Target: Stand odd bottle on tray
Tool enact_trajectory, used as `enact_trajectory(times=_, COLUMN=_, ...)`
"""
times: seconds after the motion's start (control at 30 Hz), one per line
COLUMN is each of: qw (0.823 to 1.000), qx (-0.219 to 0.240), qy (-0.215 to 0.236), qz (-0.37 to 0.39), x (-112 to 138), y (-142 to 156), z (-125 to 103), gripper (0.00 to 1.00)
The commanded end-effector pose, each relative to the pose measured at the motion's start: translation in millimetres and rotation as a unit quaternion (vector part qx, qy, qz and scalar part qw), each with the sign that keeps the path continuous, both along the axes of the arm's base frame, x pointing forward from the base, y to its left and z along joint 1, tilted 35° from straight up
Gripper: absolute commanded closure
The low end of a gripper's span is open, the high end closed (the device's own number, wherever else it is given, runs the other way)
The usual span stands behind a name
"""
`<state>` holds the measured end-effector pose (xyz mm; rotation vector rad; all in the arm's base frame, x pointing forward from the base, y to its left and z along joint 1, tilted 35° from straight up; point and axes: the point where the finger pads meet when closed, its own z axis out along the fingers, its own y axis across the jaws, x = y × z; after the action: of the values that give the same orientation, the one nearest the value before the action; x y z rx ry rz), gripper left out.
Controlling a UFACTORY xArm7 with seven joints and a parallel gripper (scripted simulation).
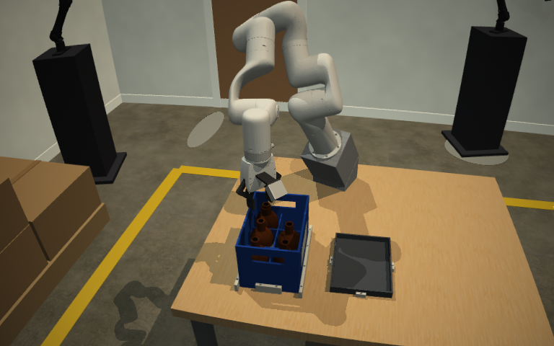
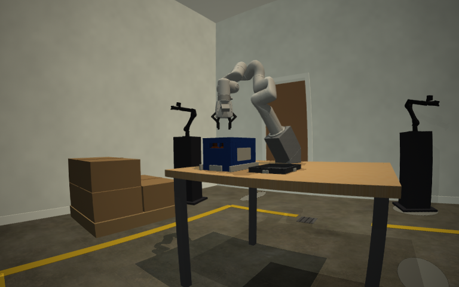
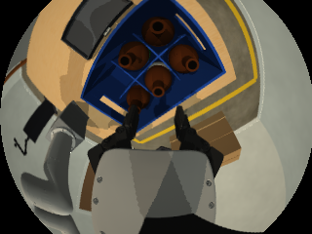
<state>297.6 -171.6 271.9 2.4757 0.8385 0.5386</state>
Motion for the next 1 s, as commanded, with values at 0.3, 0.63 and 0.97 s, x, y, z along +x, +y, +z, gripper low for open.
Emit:
enact_trajectory(times=0.3, qw=1.000, qx=-0.001, qy=-0.001, qz=0.000, x=0.4, y=-0.3, z=1.4, gripper=0.35)
enact_trajectory(times=0.63, qw=1.000, qx=0.001, qy=0.002, qz=0.001, x=1.9, y=-1.4, z=-1.2, gripper=0.35)
enact_trajectory(times=0.97, qw=1.000, qx=0.001, qy=0.003, qz=0.001, x=5.7, y=-3.9, z=-7.4, gripper=0.35)
